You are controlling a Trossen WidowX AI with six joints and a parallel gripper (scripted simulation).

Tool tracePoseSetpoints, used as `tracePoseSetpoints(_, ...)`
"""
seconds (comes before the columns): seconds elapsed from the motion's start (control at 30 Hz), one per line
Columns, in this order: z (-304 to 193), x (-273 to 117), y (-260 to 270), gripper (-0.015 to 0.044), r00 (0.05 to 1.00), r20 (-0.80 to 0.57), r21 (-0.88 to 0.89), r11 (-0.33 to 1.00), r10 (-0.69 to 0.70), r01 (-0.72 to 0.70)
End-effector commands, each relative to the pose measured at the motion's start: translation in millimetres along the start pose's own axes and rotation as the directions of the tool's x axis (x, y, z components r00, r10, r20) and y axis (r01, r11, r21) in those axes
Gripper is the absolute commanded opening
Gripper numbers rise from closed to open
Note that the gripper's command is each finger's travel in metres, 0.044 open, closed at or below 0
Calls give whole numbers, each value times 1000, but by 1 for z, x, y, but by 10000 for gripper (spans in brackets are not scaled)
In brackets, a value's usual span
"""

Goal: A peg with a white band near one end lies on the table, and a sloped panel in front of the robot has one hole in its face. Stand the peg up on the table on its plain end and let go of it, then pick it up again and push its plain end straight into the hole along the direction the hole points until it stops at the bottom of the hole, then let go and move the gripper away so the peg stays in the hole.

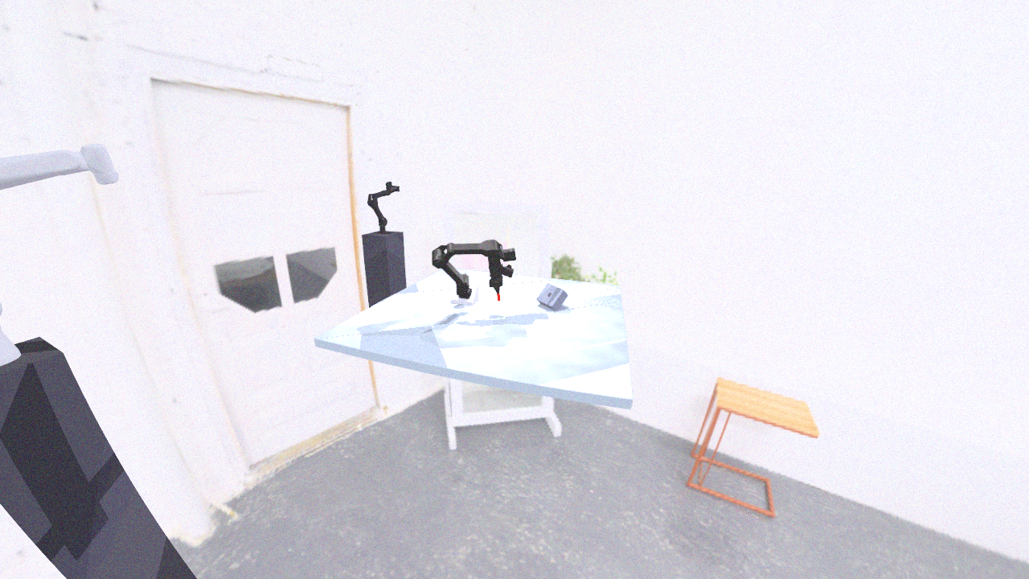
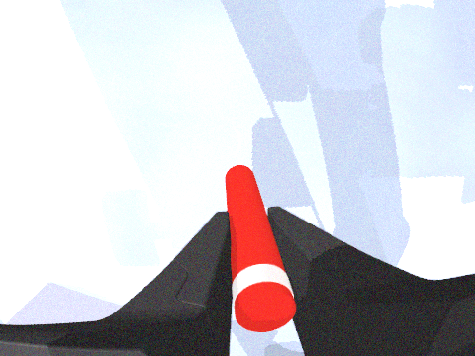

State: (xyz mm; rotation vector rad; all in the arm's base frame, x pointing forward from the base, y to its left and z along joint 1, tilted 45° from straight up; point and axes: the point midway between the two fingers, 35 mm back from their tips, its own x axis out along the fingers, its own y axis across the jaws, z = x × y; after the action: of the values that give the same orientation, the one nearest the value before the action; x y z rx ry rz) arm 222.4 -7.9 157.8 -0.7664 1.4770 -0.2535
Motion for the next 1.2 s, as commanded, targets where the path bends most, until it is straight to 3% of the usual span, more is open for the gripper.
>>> tracePoseSetpoints(0.0,9,1,5,0,1000,17,5,1000,23,-23)
tracePoseSetpoints(1.17,90,6,38,0,952,235,81,973,194,-218)
